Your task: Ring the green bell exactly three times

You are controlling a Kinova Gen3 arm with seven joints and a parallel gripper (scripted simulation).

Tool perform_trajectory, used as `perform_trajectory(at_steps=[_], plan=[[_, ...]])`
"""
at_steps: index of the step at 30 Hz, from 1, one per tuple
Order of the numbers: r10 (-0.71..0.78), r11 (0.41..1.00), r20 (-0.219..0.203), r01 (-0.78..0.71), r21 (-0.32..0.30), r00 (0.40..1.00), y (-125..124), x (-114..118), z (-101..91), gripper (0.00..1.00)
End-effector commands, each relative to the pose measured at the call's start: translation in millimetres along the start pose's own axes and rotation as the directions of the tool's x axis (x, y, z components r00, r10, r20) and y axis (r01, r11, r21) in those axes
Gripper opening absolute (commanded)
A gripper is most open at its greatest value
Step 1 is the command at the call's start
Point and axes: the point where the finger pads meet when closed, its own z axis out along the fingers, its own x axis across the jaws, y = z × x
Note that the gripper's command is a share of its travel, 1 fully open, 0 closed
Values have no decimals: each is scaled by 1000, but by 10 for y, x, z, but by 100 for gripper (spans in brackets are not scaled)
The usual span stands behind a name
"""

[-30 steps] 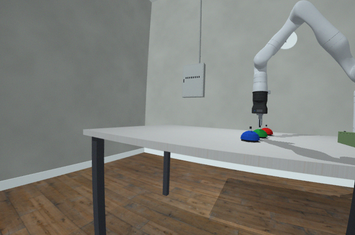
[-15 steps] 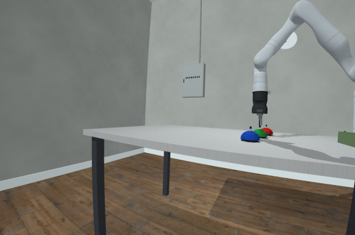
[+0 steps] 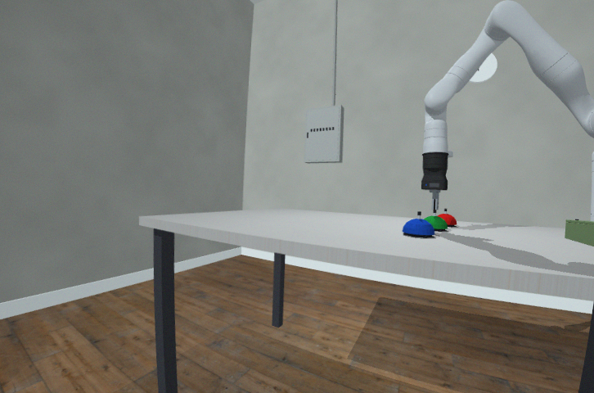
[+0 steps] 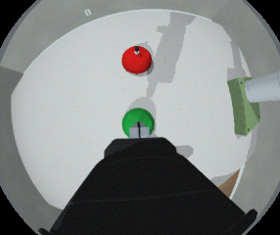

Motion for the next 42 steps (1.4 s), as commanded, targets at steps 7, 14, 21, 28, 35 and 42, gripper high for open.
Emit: perform_trajectory(at_steps=[7,14,21,28,35,42], plan=[[-4,1000,-4,4,0,1000,14,26,-17,17],[-4,1000,-4,4,0,1000,14,27,-18,17],[-5,1000,-2,5,-1,1000,23,17,-50,17],[-5,1000,0,5,-2,1000,35,7,-104,17],[-5,1000,0,5,-1,1000,33,7,-96,17],[-5,1000,0,5,-1,1000,33,7,-96,17]])
